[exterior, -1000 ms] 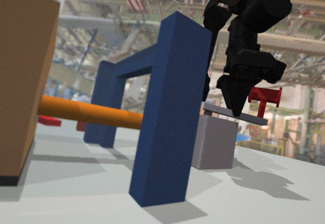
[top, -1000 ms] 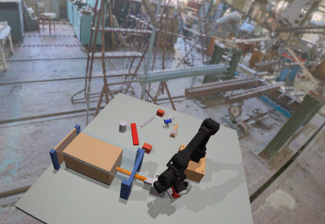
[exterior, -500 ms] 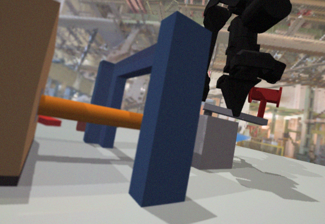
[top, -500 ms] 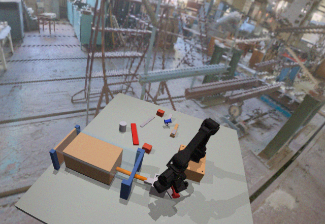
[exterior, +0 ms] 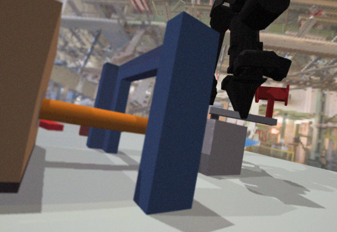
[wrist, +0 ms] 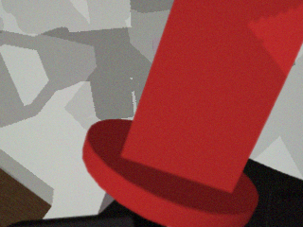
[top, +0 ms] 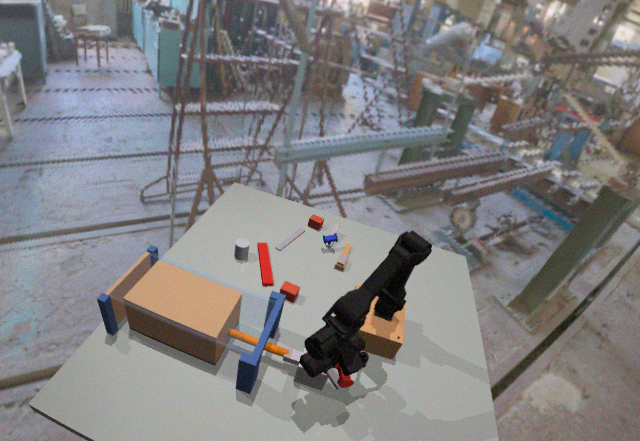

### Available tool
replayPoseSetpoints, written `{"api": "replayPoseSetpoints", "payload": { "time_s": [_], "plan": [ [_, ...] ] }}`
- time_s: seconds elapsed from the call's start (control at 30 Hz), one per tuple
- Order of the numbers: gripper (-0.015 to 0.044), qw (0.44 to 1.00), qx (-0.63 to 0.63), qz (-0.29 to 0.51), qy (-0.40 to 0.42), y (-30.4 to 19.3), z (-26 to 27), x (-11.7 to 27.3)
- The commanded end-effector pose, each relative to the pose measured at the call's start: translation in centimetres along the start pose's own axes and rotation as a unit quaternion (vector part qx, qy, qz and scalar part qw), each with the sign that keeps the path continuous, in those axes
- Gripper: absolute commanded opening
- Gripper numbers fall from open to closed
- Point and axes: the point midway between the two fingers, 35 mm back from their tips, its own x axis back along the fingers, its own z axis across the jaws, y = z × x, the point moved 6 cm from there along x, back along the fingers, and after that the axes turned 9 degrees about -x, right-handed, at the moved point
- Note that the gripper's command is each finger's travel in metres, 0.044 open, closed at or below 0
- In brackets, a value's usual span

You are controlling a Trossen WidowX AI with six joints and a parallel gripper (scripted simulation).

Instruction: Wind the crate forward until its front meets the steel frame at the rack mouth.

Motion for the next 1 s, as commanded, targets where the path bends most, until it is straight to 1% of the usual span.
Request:
{"api": "replayPoseSetpoints", "payload": {
  "time_s": [0.0, 0.23, 0.37, 0.5, 0.97],
  "plan": [
    [0.0, 1.0, 0.0, -0.009, 0.003, -0.2, 0.0, 0.1],
    [0.0, 1.0, -0.003, -0.005, 0.001, -0.2, 0.0, -0.1],
    [0.0, 0.999, -0.038, -0.006, -0.003, -0.2, -0.3, -0.2],
    [0.0, 0.999, -0.044, -0.006, -0.003, -0.2, -0.4, -0.2],
    [0.0, 1.0, -0.019, -0.006, 0.0, -0.2, -0.2, -1.1]
  ]
}}
